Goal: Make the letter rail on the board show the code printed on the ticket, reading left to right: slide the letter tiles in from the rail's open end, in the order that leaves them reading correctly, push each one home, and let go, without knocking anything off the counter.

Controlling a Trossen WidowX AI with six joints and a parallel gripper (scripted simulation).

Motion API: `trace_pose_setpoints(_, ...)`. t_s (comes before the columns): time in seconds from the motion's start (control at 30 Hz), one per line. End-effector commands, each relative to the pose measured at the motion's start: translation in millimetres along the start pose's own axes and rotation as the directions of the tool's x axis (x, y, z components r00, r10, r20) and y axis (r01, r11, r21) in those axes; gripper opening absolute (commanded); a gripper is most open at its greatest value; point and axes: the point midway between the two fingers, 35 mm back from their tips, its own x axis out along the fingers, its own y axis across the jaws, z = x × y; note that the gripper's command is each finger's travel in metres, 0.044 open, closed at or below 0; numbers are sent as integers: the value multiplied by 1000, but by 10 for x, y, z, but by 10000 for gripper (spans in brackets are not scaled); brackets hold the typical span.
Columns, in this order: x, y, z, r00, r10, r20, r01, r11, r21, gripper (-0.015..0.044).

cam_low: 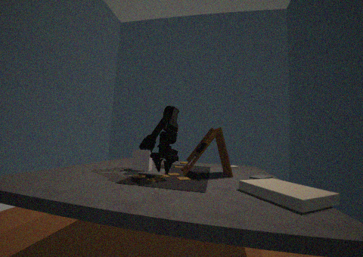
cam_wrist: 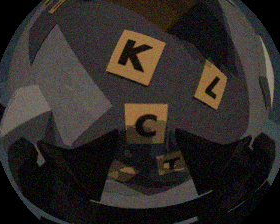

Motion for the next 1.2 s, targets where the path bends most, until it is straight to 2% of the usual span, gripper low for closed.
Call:
trace_pose_setpoints(0.0, 17, 7, 5, 1000, 0, 5, 0, 1000, 4, 340)
trace_pose_setpoints(0.43, 194, 9, 9, 1000, 1, 6, -1, 1000, 4, 340)
trace_pose_setpoints(1.17, 197, 9, 9, 1000, 1, 6, -1, 1000, 4, 340)
